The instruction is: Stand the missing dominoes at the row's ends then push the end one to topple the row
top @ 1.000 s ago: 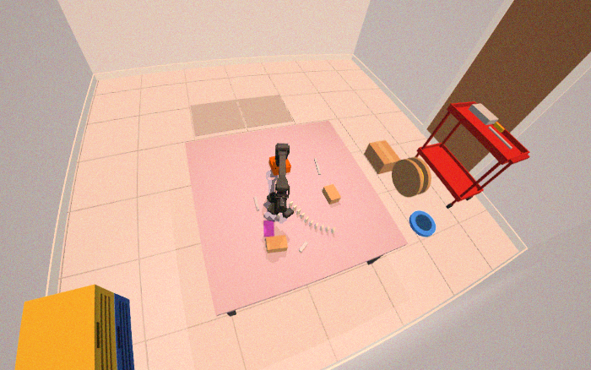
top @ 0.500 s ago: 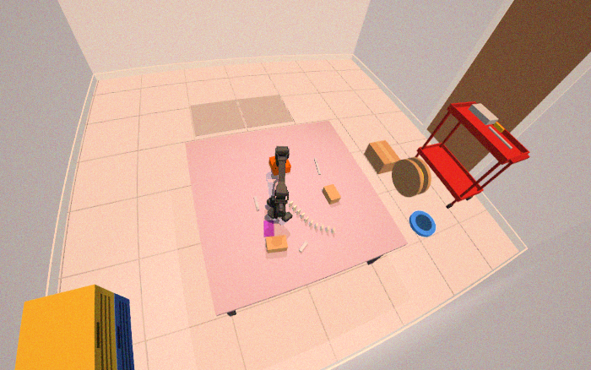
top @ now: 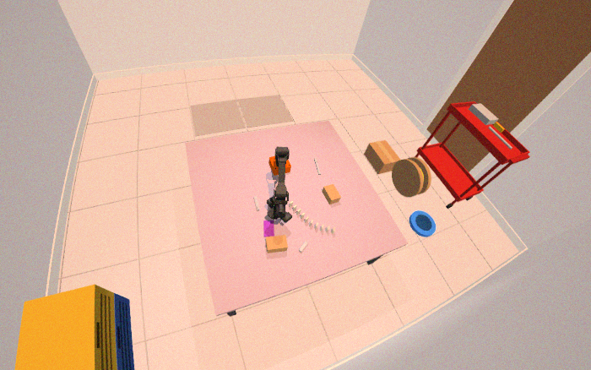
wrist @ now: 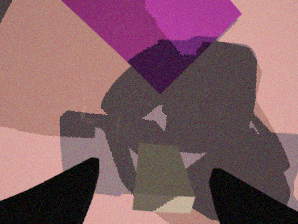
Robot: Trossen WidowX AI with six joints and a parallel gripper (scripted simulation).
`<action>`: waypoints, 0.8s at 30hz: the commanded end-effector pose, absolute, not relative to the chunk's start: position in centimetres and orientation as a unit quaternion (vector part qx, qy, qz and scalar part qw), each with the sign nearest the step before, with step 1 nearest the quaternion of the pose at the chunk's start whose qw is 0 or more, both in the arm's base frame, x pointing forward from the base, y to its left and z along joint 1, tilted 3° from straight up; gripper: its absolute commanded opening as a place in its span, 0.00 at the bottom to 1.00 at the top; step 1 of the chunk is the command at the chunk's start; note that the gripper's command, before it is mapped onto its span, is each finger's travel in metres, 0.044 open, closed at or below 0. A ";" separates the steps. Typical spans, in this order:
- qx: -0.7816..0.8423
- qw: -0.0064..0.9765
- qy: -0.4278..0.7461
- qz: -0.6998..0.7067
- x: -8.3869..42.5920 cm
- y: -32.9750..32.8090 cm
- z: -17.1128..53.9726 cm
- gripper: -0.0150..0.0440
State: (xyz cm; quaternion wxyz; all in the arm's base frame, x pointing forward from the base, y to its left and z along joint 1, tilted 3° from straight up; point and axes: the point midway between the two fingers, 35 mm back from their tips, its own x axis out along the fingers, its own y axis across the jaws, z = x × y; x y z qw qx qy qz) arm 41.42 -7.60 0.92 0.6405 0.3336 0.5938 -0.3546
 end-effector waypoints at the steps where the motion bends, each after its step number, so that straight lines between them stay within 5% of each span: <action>1: 0.331 0.638 0.597 -0.357 41.2 -7.6 0.6 0.60; 5: 0.331 0.638 0.597 -0.357 41.2 -7.6 0.6 0.44; 15: 0.331 0.638 0.596 -0.357 41.2 -7.6 0.8 0.44; 24: 0.334 0.640 0.595 -0.355 41.2 -6.9 13.4 0.44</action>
